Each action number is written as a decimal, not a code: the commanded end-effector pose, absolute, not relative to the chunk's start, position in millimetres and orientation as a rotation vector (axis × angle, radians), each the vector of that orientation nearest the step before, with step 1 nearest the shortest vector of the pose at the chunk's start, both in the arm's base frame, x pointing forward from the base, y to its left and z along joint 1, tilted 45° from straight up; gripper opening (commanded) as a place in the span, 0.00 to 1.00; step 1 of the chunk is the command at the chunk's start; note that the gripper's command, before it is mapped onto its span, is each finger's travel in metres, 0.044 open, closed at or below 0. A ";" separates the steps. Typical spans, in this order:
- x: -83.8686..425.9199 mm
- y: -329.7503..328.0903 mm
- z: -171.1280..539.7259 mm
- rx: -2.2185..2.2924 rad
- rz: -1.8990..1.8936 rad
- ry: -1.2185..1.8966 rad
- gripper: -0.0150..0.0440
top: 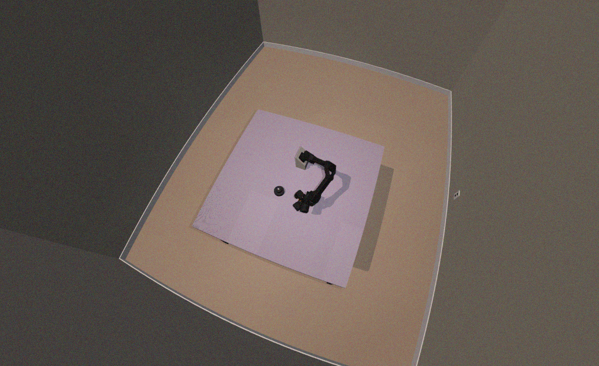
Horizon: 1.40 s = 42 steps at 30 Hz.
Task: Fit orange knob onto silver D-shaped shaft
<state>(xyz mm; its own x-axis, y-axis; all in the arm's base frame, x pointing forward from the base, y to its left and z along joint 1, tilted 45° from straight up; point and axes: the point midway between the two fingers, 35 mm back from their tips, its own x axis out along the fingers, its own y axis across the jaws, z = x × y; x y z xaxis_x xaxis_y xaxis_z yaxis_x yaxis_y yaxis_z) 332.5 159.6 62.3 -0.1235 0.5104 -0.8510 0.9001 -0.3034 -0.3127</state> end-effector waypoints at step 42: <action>311.8 118.9 41.1 2.492 -0.716 1.892 0.56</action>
<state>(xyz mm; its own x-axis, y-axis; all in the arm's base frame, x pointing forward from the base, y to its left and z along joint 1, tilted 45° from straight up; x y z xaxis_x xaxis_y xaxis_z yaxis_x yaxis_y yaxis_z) 315.0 120.8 43.7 0.1912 0.9149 -0.3555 0.9008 -0.3074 -0.3066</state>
